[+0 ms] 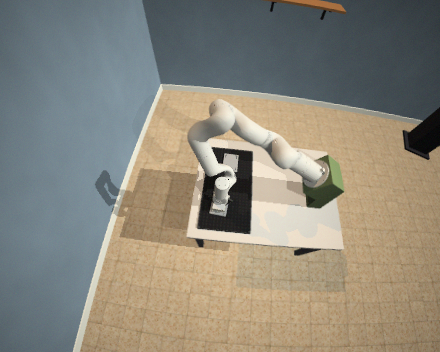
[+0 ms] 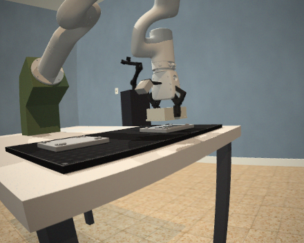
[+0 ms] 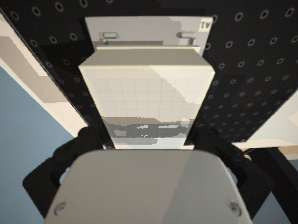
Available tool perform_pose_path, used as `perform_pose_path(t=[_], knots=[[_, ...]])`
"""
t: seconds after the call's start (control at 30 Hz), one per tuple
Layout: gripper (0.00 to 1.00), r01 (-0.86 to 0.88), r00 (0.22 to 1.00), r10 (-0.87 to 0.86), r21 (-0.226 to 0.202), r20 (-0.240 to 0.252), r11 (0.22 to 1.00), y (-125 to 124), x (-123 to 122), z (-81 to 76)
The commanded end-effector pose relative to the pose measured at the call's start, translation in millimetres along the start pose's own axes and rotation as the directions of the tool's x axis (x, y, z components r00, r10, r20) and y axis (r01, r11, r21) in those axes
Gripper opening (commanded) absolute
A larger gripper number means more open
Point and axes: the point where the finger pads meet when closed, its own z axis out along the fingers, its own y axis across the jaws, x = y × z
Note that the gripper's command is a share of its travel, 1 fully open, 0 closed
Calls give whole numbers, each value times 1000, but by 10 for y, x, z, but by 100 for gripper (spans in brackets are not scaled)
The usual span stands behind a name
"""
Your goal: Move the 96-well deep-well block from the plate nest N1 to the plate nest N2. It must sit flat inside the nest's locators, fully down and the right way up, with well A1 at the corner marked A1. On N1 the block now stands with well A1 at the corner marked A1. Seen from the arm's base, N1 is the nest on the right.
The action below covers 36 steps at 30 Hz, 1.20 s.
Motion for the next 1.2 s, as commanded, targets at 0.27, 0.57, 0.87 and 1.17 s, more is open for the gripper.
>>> perform_pose_path(t=[0.27, 0.57, 0.87, 1.17], knots=[[0, 0, 1000, 0, 1, 1, 1000, -4, -2, 120], [0, 0, 1000, 0, 1, 1, 1000, -4, -1, 120], [0, 0, 1000, 0, 1, 1, 1000, -3, -1, 123], [0, 0, 1000, 0, 1, 1, 1000, -3, -1, 135]])
